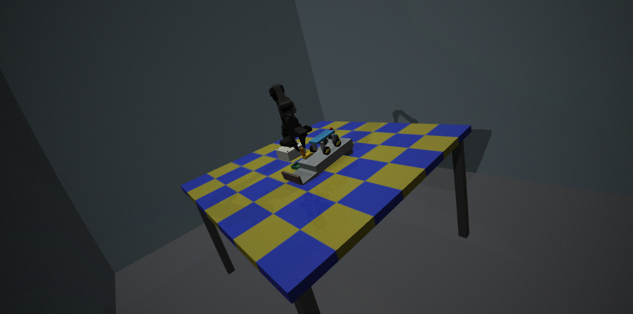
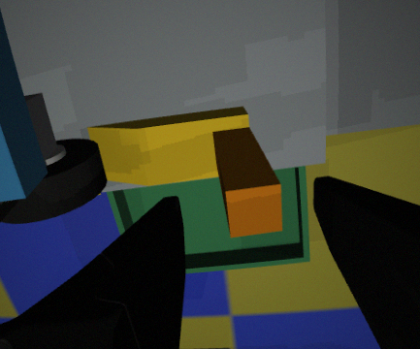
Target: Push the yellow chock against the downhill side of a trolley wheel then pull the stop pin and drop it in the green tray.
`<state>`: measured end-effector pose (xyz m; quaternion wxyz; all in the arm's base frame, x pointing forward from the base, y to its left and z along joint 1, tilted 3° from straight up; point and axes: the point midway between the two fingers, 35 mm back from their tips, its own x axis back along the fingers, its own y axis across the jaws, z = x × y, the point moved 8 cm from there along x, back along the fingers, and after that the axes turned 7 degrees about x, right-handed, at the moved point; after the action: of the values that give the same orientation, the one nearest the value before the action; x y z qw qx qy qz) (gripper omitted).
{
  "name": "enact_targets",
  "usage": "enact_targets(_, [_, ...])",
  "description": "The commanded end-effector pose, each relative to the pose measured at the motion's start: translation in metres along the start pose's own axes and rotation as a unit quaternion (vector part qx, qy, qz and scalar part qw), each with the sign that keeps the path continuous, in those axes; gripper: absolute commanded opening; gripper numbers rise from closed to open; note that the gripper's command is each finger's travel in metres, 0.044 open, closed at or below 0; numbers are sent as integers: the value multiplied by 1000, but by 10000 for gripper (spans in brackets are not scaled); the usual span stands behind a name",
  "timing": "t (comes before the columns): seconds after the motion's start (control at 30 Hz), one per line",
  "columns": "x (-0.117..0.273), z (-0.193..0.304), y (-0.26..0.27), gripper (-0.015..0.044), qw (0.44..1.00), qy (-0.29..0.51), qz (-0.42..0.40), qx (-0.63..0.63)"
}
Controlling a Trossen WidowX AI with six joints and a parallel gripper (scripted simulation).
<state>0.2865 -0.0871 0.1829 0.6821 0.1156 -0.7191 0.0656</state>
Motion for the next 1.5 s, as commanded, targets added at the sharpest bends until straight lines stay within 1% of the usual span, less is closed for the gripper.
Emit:
enact_targets(0.0, [14,0,0,190,1000,-3,-1,1])
enact_targets(0.27, [36,-1,0,190,1000,-3,0,1])
enact_targets(0.3, [28,-1,-1,216,1000,-1,0,0])
enact_targets(0.4, [28,-1,-1,295,1000,-1,0,0])
enact_targets(0.53, [34,-7,7,190,999,-20,12,-28])
enact_targets(0.7, [43,-17,19,190,996,-48,22,-74])
enact_targets(1.0, [46,-33,51,190,972,-49,-14,-230])
enact_targets(1.23, [48,-44,79,190,934,-35,-42,-354])
enact_targets(1.47, [50,-51,108,190,879,-13,-64,-473])
